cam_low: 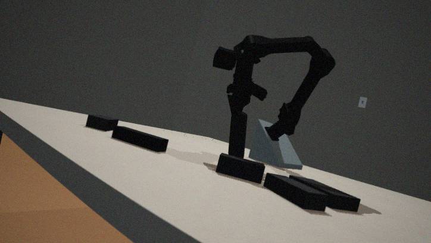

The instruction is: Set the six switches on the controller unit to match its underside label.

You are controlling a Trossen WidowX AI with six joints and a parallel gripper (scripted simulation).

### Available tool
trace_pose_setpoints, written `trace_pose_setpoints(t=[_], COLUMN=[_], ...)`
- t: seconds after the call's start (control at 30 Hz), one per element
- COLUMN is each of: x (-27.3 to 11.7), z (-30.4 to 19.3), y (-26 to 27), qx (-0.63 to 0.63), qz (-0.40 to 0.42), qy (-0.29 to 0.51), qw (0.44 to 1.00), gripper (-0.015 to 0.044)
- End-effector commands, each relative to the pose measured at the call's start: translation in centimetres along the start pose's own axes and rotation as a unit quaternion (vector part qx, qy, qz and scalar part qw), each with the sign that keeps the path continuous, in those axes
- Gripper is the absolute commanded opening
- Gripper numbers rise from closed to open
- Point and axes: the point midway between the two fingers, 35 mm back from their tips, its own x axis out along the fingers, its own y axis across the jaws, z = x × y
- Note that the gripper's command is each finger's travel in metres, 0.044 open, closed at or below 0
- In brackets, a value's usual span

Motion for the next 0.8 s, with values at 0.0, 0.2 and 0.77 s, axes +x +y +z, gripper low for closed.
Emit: trace_pose_setpoints(t=[0.0,0.2,0.77], x=[0.3,0.4,0.6], z=[-0.4,-0.8,-2.0], y=[0.0,0.0,0.0], qx=[-0.001,-0.001,-0.001], qz=[0.005,0.005,0.005], qy=[0.004,0.012,0.032], qw=[1.000,1.000,0.999], gripper=[0.0338,0.0337,0.0337])
